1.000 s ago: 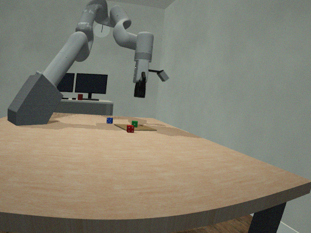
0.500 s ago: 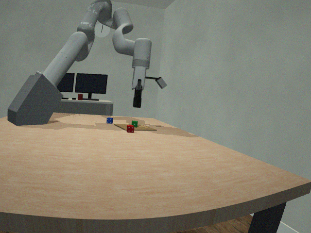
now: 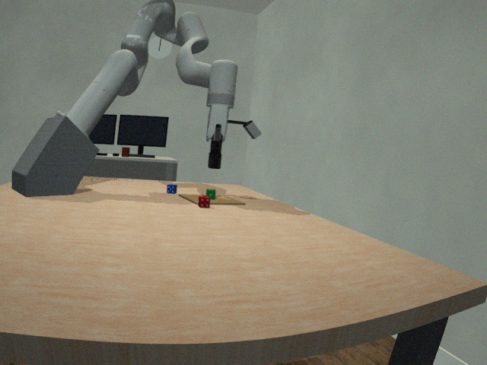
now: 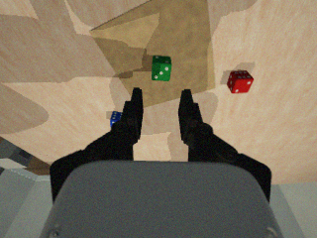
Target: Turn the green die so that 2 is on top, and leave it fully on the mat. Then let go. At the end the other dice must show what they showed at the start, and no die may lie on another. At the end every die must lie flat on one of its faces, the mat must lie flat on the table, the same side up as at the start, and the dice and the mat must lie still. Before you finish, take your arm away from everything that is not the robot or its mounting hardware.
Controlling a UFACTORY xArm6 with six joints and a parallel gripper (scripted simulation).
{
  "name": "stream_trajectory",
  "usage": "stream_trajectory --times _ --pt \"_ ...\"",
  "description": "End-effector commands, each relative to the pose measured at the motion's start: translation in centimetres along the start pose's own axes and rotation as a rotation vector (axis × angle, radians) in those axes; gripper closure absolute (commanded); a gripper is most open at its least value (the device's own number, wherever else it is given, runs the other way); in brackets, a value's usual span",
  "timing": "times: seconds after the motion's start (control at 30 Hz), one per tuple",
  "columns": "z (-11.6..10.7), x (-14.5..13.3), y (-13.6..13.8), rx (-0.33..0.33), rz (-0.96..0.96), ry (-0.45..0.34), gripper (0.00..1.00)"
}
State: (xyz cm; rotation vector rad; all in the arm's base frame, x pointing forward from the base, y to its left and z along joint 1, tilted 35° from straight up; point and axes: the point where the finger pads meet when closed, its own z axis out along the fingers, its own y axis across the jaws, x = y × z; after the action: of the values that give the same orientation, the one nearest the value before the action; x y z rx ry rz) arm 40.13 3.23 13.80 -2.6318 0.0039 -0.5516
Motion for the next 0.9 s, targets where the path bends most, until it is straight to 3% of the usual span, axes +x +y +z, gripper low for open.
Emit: stream_trajectory --times 0.0,0.87 --pt "-0.07 0.11 0.00 0.000 -0.001 0.003 0.58" --pt "0.63 0.12 0.00 0.000 -0.001 0.003 0.58"
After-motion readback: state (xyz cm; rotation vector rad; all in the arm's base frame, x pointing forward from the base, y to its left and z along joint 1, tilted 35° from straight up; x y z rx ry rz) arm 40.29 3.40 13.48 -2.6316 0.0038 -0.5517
